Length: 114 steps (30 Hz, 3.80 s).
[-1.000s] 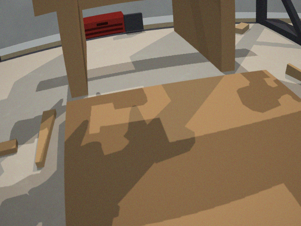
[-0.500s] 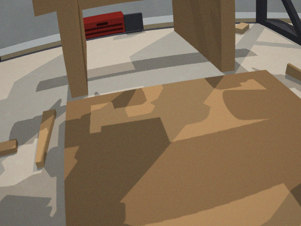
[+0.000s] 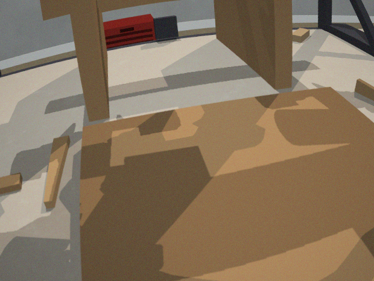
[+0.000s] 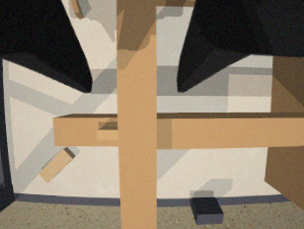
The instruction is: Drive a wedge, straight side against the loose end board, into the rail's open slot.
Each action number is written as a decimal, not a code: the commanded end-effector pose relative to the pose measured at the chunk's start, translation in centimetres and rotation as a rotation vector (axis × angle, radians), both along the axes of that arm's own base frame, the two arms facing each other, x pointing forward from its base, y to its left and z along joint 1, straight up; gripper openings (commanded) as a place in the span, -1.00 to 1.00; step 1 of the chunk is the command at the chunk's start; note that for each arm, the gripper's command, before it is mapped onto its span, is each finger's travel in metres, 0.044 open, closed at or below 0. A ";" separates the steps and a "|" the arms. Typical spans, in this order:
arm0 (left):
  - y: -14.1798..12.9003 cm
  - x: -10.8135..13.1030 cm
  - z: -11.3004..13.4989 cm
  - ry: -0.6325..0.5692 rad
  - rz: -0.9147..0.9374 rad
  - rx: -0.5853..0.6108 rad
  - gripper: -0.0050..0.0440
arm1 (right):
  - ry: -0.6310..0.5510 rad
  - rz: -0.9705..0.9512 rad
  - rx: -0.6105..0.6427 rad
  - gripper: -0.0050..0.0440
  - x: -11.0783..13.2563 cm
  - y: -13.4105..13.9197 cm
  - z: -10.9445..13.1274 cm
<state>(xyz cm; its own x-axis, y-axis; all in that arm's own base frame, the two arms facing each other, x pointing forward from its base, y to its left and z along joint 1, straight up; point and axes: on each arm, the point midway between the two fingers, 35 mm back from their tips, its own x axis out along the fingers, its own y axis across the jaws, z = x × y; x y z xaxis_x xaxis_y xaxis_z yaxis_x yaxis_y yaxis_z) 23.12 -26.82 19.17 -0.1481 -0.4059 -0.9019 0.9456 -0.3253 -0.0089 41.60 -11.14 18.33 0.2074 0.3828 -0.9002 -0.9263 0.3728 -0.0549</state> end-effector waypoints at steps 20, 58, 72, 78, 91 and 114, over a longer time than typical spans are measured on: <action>0.0 -0.2 -1.3 -0.029 -0.007 -0.028 0.31 | -0.043 -0.001 -0.017 0.31 -0.3 0.2 1.9; -0.2 0.0 -3.1 -0.026 -0.007 -0.023 -0.81 | -0.039 -0.001 -0.014 0.31 -0.3 0.3 1.7; -0.2 0.0 -3.1 -0.026 -0.007 -0.023 -1.00 | -0.023 -0.001 -0.006 0.31 -0.2 0.3 0.2; -0.2 0.0 -3.1 -0.026 -0.007 -0.023 -1.00 | -0.016 -0.001 -0.003 0.31 -0.2 0.3 -0.5; -0.2 0.0 -3.1 -0.026 -0.007 -0.023 -1.00 | 0.025 0.000 0.015 0.31 0.0 0.2 -3.0; -0.2 0.0 -3.1 -0.026 -0.007 -0.022 -1.00 | 0.012 0.001 0.009 -0.80 0.1 0.2 -2.9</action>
